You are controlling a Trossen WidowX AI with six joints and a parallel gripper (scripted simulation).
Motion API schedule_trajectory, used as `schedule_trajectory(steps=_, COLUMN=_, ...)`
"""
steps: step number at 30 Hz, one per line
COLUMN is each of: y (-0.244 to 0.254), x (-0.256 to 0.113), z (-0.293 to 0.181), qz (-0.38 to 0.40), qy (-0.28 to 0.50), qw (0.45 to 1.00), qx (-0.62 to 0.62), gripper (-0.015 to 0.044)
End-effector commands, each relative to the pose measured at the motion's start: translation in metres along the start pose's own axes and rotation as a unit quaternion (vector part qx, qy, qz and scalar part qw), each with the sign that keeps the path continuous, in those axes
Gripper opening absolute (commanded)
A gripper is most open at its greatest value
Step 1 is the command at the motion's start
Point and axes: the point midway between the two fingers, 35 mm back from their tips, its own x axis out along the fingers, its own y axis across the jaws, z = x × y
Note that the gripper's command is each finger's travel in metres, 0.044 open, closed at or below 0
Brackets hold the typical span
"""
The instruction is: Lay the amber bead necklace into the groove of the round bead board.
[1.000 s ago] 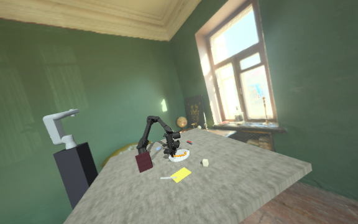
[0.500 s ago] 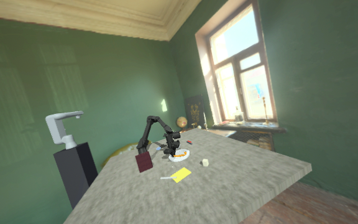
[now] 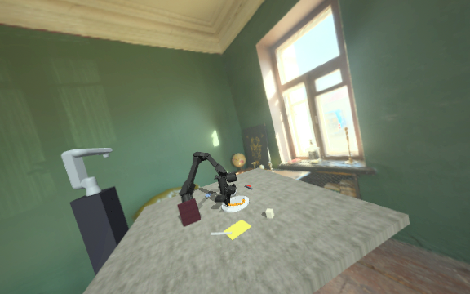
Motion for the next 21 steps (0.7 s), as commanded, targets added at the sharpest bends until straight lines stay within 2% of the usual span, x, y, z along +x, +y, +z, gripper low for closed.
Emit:
schedule_trajectory(steps=1, y=0.001, x=0.000, z=0.000, qz=0.001, qy=0.000, qw=1.000, qx=-0.001, gripper=0.0000)
schedule_trajectory(steps=16, y=0.000, x=-0.006, z=-0.001, qz=0.003, qy=0.002, qw=1.000, qx=0.003, gripper=0.0000)
schedule_trajectory(steps=21, y=0.015, x=-0.006, z=-0.002, qz=0.003, qy=0.002, qw=1.000, qx=0.003, gripper=0.0000)
